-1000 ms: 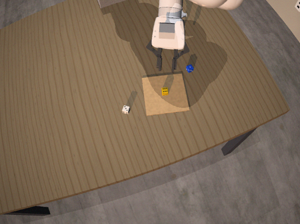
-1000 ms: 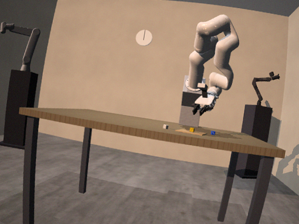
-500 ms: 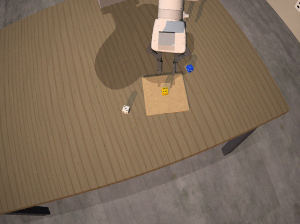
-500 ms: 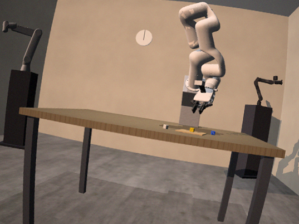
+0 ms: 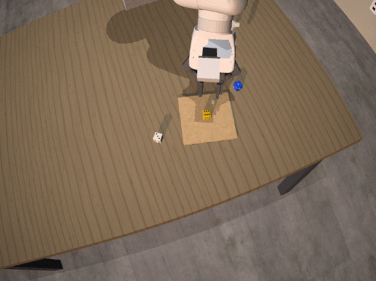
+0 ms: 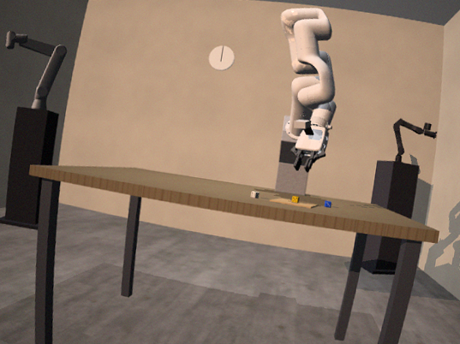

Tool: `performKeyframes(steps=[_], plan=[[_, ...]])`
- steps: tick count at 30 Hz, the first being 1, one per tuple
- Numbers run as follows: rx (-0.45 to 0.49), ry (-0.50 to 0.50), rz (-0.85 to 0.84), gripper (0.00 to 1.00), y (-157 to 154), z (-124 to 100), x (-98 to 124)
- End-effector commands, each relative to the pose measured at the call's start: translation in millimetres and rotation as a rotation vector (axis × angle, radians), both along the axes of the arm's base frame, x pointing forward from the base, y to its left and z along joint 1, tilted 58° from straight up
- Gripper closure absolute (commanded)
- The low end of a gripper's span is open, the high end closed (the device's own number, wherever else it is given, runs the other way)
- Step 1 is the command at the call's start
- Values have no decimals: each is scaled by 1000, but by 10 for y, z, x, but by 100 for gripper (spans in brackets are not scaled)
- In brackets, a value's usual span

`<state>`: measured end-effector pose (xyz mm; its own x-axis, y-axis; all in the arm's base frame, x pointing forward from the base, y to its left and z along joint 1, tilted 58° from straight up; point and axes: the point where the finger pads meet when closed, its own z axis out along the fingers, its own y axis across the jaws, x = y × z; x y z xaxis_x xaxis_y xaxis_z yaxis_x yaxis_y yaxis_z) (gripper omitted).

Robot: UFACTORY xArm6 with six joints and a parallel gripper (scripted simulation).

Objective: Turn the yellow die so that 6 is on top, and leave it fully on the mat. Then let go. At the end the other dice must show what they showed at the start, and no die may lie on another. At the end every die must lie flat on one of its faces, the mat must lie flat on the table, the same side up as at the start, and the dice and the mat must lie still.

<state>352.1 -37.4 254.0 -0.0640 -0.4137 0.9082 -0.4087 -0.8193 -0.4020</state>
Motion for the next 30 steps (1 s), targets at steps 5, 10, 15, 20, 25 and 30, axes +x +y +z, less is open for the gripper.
performKeyframes(steps=[5, 10, 15, 20, 25, 30], plan=[[91, 191, 112, 64, -45, 64, -3], [135, 279, 157, 64, -66, 143, -7], [175, 353, 206, 64, -59, 197, -6], [192, 395, 217, 64, -92, 220, -13], [196, 406, 217, 64, -105, 226, -15], [197, 408, 217, 0, -109, 227, -16]])
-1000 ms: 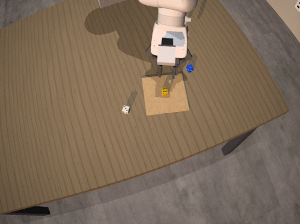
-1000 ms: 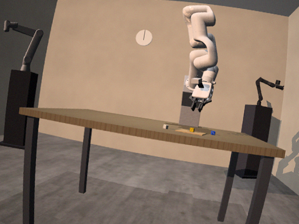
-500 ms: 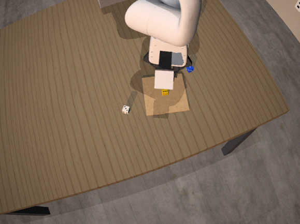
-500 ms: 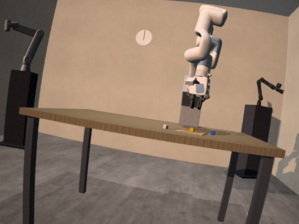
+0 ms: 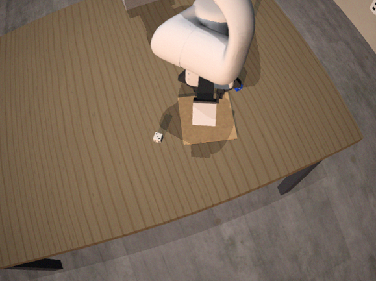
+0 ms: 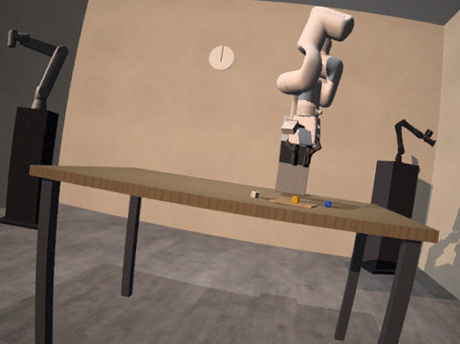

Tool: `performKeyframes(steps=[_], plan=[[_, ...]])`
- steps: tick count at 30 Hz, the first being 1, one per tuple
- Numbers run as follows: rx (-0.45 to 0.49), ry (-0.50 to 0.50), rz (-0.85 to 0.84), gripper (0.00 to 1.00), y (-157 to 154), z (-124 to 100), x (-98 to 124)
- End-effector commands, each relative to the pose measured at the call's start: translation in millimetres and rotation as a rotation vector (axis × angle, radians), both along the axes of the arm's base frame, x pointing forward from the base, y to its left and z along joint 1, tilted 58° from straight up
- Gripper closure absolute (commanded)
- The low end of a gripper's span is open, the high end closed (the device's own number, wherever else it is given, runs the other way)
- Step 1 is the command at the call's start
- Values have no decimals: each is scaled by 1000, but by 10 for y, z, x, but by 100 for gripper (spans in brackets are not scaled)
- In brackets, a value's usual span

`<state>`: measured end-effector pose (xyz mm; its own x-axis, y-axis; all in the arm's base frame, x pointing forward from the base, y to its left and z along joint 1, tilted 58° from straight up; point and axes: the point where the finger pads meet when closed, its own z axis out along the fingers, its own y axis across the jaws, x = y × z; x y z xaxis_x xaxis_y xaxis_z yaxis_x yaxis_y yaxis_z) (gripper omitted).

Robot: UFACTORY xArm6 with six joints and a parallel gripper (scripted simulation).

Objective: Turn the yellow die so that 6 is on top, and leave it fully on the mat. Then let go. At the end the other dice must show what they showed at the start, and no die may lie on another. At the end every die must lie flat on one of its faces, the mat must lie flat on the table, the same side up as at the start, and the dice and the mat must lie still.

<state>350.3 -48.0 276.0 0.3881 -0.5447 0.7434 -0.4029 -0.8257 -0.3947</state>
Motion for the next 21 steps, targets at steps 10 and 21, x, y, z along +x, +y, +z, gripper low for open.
performKeyframes(steps=[10, 21], plan=[[3, -7, 8, 0, -4, 8, 2], [4, -8, 9, 0, 6, 80, -116]])
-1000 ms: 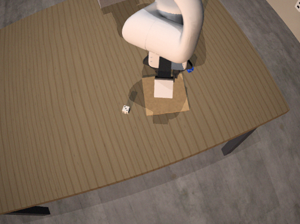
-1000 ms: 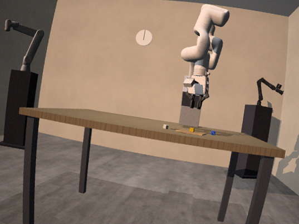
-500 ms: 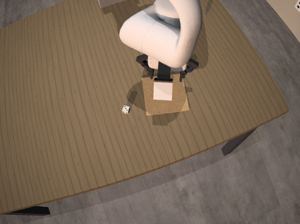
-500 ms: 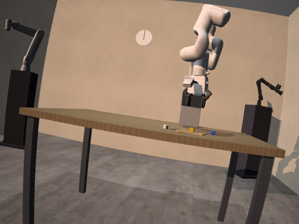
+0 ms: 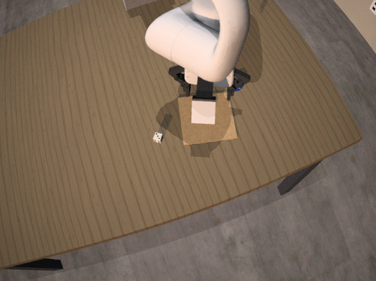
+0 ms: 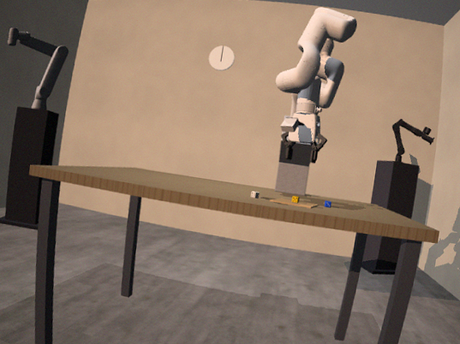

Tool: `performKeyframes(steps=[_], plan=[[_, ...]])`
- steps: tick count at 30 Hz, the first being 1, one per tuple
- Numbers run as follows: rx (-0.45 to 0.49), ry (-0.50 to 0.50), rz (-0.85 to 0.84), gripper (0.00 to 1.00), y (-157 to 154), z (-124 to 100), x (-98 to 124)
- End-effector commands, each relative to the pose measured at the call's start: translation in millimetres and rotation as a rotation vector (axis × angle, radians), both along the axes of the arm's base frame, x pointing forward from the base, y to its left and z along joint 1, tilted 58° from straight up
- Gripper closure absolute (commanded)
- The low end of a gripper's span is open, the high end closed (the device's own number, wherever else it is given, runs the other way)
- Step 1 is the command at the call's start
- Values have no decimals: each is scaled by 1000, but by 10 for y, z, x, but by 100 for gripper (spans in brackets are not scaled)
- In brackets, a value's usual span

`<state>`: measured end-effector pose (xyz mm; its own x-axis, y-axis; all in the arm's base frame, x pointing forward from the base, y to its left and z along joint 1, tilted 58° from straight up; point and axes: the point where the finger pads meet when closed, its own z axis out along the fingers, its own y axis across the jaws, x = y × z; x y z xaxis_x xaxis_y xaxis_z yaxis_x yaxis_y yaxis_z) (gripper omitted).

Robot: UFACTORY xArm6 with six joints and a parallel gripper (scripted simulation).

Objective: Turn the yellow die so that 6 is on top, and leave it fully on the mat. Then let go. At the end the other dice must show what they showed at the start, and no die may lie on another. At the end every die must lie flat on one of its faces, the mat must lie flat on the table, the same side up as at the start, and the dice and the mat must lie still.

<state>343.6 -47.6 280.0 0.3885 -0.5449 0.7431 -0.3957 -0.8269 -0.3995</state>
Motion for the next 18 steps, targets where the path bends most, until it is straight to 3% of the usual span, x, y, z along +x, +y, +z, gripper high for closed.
performKeyframes(steps=[1, 18], plan=[[0, -4, 3, 0, 4, 55, -74], [1, -4, 3, 0, 35, 242, -372]])
